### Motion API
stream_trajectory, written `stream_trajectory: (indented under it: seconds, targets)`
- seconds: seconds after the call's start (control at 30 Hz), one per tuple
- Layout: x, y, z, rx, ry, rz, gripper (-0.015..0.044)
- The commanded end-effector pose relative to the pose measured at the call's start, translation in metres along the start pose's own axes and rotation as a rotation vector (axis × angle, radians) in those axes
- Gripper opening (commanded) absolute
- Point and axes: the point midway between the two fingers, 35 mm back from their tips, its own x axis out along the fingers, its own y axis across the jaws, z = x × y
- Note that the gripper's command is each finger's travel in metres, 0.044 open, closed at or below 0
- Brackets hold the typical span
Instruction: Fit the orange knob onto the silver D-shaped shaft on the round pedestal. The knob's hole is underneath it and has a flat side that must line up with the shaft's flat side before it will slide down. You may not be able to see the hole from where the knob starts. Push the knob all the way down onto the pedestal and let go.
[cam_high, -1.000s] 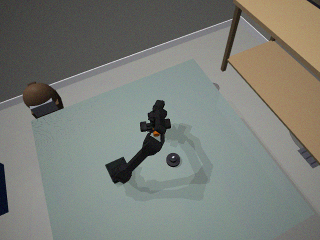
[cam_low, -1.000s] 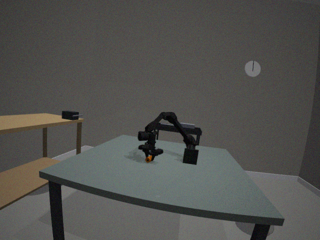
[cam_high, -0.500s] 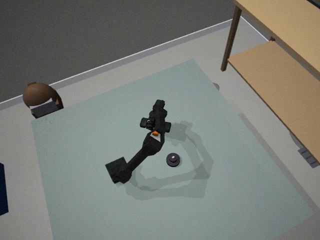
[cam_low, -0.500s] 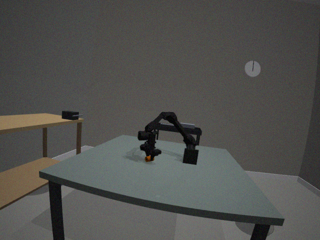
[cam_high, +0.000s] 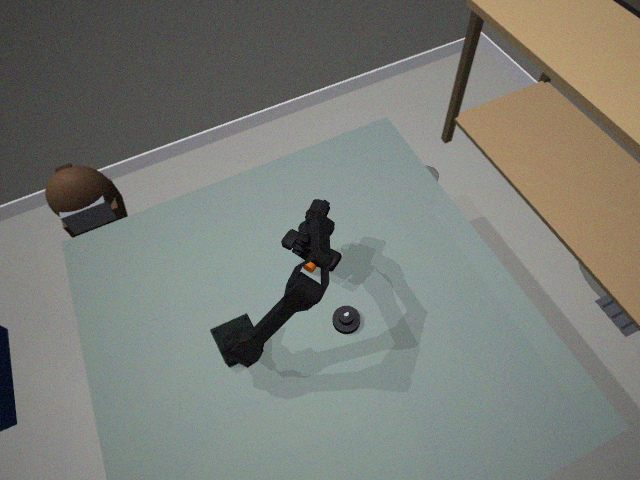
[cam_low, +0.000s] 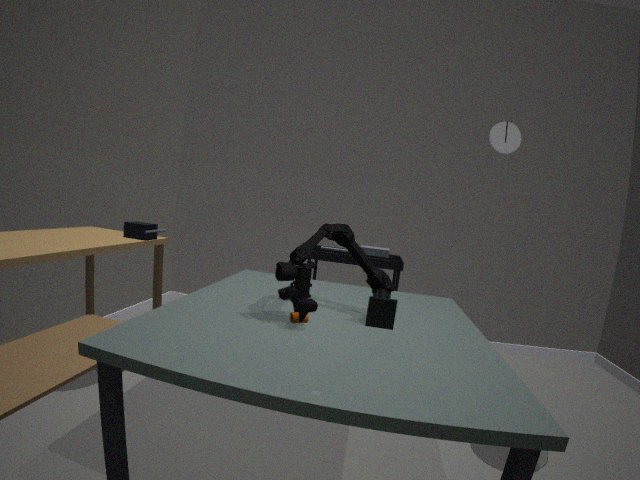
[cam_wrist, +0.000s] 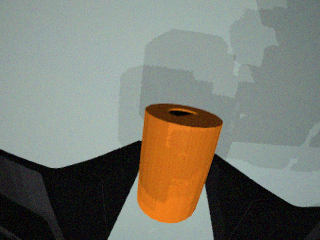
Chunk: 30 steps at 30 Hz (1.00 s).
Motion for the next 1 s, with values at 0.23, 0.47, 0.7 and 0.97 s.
stream_trajectory:
  seconds: [0.23,0.47,0.7,0.97]
  targets:
    - [-0.002,0.0005,0.0015,0.325,-0.004,0.005,0.0179]
    - [-0.002,0.0005,0.0015,0.347,-0.004,0.005,0.0179]
    - [-0.002,0.0005,0.0015,0.577,-0.003,0.006,0.0179]
    - [-0.002,0.0005,0.0015,0.847,-0.002,0.006,0.0179]
